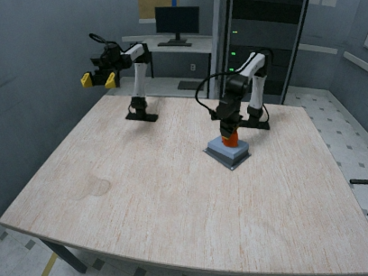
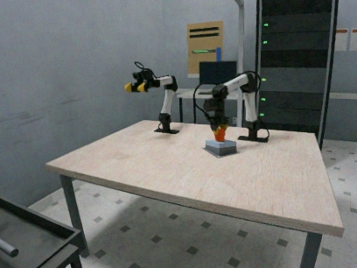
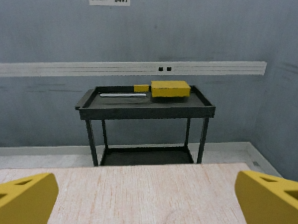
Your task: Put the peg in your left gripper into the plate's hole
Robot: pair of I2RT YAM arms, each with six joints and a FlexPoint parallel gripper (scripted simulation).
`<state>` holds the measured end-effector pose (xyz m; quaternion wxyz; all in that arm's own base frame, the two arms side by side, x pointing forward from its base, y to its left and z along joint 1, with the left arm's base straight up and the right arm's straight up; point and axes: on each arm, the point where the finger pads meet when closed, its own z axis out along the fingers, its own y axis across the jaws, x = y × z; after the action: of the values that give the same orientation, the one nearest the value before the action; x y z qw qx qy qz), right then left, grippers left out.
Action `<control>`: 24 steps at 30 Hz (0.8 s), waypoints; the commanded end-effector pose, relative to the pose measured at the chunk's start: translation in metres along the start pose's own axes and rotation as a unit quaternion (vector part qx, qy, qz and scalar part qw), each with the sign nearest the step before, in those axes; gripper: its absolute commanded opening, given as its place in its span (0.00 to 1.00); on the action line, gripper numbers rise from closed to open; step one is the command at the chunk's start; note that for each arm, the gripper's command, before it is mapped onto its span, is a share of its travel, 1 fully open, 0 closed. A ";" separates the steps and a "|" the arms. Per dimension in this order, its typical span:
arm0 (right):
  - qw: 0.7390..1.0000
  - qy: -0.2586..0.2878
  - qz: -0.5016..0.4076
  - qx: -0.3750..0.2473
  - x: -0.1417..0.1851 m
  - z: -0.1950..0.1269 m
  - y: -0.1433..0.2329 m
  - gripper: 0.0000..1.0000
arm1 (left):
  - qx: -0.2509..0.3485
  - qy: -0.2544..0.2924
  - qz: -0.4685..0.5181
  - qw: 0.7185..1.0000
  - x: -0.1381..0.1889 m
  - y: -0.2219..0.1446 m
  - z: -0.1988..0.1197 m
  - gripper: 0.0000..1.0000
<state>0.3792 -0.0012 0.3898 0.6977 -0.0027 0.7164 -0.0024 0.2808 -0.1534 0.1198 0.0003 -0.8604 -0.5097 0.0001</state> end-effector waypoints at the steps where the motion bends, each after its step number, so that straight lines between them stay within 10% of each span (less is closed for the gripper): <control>1: 1.000 -0.007 -0.001 0.000 -0.006 -0.002 0.000 1.00 | -0.006 -0.001 -0.001 1.000 0.000 0.002 -0.003 0.03; 17: 1.000 -0.007 -0.001 0.000 -0.006 -0.002 0.000 1.00 | -0.006 -0.001 -0.001 1.000 0.000 0.002 -0.003 0.03; 18: 1.000 -0.007 -0.001 0.000 -0.006 -0.002 0.000 1.00 | -0.018 -0.002 -0.001 1.000 -0.001 0.004 -0.009 0.14; 22: 1.000 -0.009 -0.001 0.000 -0.006 -0.002 0.000 1.00 | -0.037 -0.007 0.000 0.999 -0.002 0.008 -0.020 0.00; 24: 1.000 -0.009 -0.001 0.000 -0.007 -0.002 0.000 1.00 | -0.034 -0.006 0.000 0.999 -0.002 0.006 -0.021 0.22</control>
<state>0.3792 -0.0012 0.3898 0.6977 -0.0027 0.7164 -0.0024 0.2808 -0.1535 0.1198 0.0002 -0.8604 -0.5097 0.0003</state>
